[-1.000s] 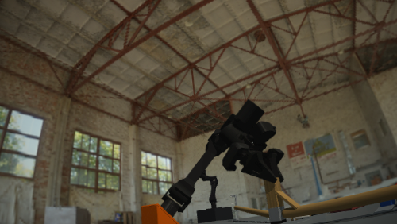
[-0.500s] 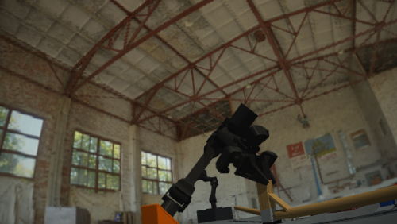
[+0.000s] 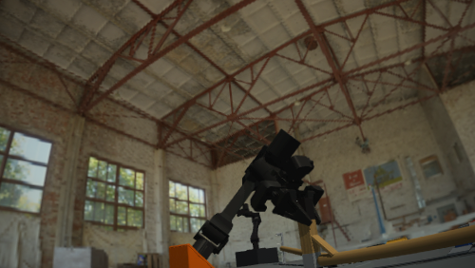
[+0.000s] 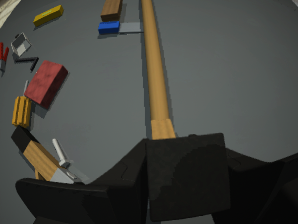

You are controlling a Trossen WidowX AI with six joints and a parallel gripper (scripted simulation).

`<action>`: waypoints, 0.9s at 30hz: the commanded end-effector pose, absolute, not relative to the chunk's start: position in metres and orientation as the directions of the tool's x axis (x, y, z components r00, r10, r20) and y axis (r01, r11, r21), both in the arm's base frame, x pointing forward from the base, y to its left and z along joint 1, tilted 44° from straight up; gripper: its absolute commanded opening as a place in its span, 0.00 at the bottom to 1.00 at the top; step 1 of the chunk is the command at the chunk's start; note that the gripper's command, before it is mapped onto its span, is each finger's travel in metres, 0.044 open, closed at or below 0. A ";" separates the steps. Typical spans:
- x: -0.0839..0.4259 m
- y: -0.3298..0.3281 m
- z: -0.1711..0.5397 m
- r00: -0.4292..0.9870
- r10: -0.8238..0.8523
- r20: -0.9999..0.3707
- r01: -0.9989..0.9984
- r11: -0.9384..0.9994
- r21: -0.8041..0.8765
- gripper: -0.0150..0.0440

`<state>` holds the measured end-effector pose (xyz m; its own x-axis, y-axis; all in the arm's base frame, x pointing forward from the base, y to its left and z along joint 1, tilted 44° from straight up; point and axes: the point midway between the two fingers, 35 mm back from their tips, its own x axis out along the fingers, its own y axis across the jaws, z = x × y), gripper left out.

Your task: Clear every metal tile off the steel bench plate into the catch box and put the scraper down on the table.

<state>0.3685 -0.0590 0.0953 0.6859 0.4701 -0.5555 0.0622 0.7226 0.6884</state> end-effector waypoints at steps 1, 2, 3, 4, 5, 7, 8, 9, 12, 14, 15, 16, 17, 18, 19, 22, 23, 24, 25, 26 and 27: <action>0.365 -0.062 0.100 0.699 0.463 -0.545 0.053 0.727 0.685 0.25; 0.363 -0.061 0.099 0.699 0.463 -0.545 0.053 0.727 0.685 0.25; 0.362 -0.061 0.099 0.699 0.462 -0.545 0.053 0.727 0.685 0.25; 0.360 -0.061 0.099 0.699 0.462 -0.545 0.053 0.727 0.685 0.25; 0.359 -0.060 0.098 0.699 0.462 -0.545 0.053 0.727 0.685 0.25; 0.356 -0.060 0.098 0.699 0.462 -0.545 0.053 0.727 0.685 0.25; 0.354 -0.059 0.097 0.699 0.462 -0.545 0.054 0.727 0.685 0.25; 0.353 -0.059 0.097 0.700 0.462 -0.545 0.054 0.727 0.685 0.25; 0.349 -0.058 0.096 0.700 0.462 -0.545 0.054 0.727 0.685 0.25; 0.346 -0.057 0.095 0.700 0.462 -0.545 0.054 0.727 0.685 0.25; 0.344 -0.057 0.095 0.700 0.462 -0.545 0.054 0.727 0.685 0.25; 0.343 -0.056 0.095 0.700 0.462 -0.545 0.054 0.727 0.685 0.25; 0.341 -0.056 0.094 0.700 0.461 -0.545 0.054 0.727 0.685 0.25; 0.340 -0.055 0.094 0.700 0.461 -0.545 0.054 0.727 0.685 0.25; 0.339 -0.055 0.093 0.700 0.461 -0.545 0.054 0.727 0.685 0.25; 0.336 -0.054 0.092 0.701 0.461 -0.545 0.054 0.726 0.685 0.25; 0.336 -0.055 0.092 0.701 0.461 -0.545 0.055 0.727 0.685 0.25; 0.335 -0.055 0.092 0.700 0.461 -0.545 0.055 0.727 0.685 0.25; 0.335 -0.056 0.091 0.700 0.461 -0.545 0.055 0.727 0.685 0.25; 0.335 -0.056 0.090 0.700 0.460 -0.546 0.056 0.727 0.685 0.25; 0.335 -0.057 0.089 0.700 0.460 -0.546 0.056 0.727 0.684 0.25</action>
<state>0.3353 -0.0530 0.0888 0.6922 0.4652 -0.5518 0.0596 0.7251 0.6861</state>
